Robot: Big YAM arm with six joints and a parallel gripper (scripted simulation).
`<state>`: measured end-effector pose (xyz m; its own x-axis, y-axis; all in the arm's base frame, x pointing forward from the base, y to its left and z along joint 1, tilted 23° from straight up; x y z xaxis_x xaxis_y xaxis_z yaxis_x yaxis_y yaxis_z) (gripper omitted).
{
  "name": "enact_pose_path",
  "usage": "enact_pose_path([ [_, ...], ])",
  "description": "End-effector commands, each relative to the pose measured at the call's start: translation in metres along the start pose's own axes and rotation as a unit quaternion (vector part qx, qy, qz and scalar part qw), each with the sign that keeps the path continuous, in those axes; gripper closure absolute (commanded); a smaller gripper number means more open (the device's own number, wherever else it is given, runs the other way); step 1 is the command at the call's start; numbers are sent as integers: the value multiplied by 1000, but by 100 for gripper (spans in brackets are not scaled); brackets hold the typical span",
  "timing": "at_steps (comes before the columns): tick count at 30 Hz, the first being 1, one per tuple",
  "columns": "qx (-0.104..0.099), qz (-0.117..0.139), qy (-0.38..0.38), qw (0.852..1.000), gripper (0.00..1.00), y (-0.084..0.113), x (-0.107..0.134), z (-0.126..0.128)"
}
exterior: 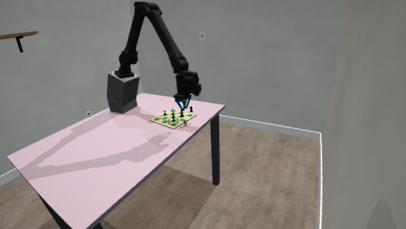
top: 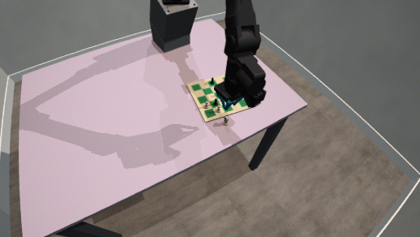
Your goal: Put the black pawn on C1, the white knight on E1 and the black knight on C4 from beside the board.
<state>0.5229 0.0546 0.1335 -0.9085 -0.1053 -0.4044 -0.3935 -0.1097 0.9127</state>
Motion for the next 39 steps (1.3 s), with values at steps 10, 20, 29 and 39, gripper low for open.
enact_pose_path([
  [10,-3,10,-3,1000,63,-5,0,3],
  [20,-3,9,-3,1000,63,-5,-1,3],
  [29,-3,-7,-1,1000,63,-8,-9,4],
  [39,-3,-16,1,1000,63,-15,-17,6],
])
Point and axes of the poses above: the point where the finger pads meet when closed, its own y axis back along the fingers, its own z axis across the jaws, x = y × z, the point moved 8 cm from there along y, back along the fingers, and after that the axes turned 10 degrees about -y, right-handed, at the moved point
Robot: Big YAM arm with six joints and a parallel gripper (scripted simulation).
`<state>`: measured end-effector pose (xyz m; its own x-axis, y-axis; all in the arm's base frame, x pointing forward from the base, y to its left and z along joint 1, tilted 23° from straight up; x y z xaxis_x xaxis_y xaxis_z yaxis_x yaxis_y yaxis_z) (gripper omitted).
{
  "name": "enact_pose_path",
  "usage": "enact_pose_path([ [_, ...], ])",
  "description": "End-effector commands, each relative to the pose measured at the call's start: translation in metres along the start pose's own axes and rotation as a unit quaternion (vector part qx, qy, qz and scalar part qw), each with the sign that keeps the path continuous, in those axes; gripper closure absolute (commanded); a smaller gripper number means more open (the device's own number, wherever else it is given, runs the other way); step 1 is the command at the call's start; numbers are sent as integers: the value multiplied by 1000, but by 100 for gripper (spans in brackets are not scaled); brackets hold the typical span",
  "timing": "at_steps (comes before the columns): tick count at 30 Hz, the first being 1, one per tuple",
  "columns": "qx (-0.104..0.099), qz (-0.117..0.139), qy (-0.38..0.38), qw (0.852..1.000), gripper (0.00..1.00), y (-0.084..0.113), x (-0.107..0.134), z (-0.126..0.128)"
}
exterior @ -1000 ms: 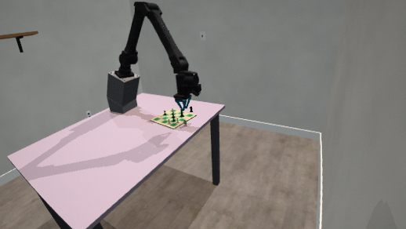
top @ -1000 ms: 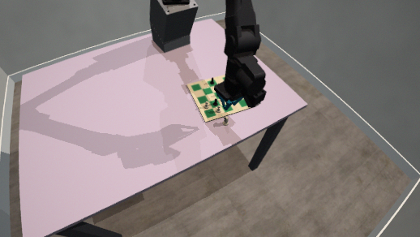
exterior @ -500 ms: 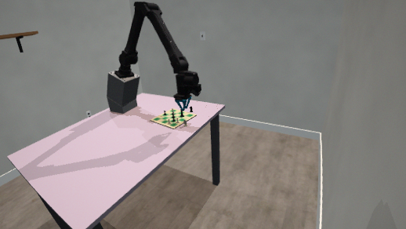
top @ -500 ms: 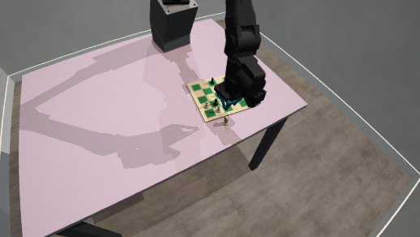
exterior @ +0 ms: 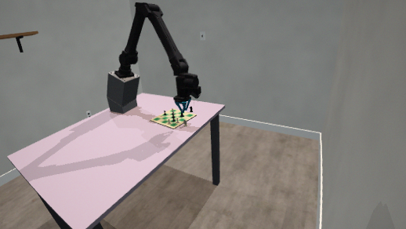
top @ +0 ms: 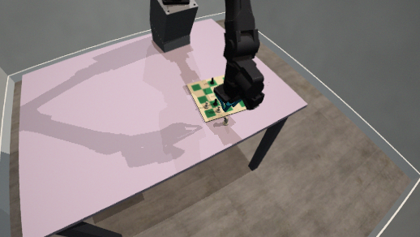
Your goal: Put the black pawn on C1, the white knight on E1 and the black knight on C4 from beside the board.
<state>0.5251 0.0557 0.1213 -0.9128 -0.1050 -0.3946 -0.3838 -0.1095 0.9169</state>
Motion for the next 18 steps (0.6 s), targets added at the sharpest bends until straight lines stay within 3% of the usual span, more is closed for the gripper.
enact_pose_path([
  [1,-3,-21,2,1000,63,-3,-20,6],
  [18,-2,-20,2,1000,63,-27,-19,7],
])
Point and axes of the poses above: the point where the finger pads meet when closed, its own y axis back along the fingers, its own z axis across the jaws, x = y × z, the point moved 8 cm from there along y, back along the fingers, and after that the axes turned 10 degrees about -y, right-handed, at the moved point
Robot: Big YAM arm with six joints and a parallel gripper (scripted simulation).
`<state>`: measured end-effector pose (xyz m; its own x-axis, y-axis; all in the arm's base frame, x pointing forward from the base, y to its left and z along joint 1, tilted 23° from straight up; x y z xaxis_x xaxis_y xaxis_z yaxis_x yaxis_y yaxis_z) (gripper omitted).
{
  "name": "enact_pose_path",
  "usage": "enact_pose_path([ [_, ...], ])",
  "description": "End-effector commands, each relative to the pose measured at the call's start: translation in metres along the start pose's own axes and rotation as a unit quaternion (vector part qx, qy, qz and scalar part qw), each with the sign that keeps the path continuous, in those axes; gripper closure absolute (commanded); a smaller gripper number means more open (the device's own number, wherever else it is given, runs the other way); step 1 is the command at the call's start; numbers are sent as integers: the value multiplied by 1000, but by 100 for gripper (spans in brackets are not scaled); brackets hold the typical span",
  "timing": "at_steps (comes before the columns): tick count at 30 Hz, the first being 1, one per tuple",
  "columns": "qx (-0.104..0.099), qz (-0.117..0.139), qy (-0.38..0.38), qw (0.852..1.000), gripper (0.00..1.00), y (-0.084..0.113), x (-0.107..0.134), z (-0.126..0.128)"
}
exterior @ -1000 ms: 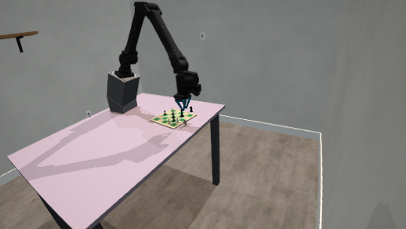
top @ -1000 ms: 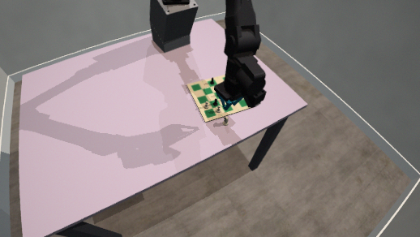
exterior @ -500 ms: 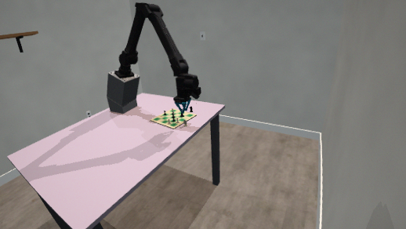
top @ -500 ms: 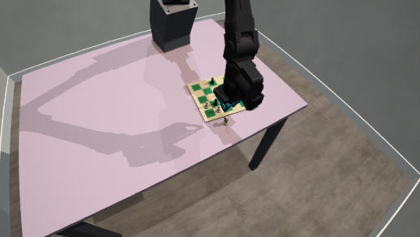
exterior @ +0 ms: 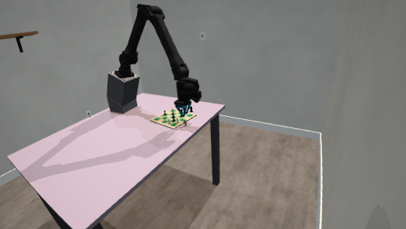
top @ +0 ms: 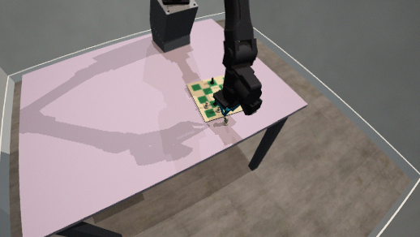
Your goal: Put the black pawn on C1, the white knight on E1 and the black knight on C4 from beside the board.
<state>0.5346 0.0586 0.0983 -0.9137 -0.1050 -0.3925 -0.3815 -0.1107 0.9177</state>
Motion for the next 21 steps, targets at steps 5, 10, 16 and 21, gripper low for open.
enact_pose_path([
  [5,-1,-21,2,1000,63,-9,-19,6],
  [10,-1,-20,2,1000,63,-13,-19,6],
  [16,-1,-20,2,1000,63,-15,-19,6],
  [21,-1,-20,2,1000,63,-16,-19,6],
])
Point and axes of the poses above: the point where the finger pads meet when closed, its own y axis back along the fingers, its own z axis across the jaws, x = y × z, the point moved 8 cm from there along y, back along the fingers, and after that the axes turned 10 degrees about -y, right-handed, at the moved point
